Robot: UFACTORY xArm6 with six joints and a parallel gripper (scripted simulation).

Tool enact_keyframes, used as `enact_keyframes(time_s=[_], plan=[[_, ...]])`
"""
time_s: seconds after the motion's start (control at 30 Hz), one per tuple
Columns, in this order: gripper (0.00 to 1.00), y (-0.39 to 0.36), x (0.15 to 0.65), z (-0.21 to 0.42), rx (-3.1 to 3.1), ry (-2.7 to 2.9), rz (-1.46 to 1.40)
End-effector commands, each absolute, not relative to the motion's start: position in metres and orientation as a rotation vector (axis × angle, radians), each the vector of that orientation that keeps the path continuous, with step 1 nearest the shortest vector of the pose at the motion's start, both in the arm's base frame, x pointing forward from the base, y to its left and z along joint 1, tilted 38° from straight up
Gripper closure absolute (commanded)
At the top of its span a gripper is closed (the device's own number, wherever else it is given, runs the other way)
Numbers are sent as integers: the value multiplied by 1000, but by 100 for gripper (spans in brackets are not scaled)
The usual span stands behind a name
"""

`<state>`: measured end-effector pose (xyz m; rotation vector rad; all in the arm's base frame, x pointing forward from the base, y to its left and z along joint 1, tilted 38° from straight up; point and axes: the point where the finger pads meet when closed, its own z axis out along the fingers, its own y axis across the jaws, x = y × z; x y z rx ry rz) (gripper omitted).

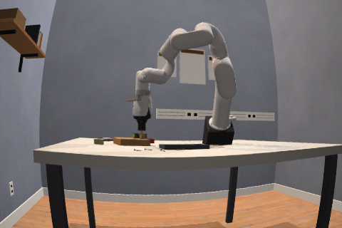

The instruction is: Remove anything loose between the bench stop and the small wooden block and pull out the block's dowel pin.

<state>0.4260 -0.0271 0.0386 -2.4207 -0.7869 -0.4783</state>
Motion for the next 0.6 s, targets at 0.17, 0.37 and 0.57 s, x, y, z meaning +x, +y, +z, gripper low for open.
enact_keyframes(time_s=[0.17,0.37,0.57], plan=[[100,-28,427,39,-2404,-863,-505],[100,-28,427,40,-2391,-911,-520],[100,-28,427,40,-2375,-967,-538]])
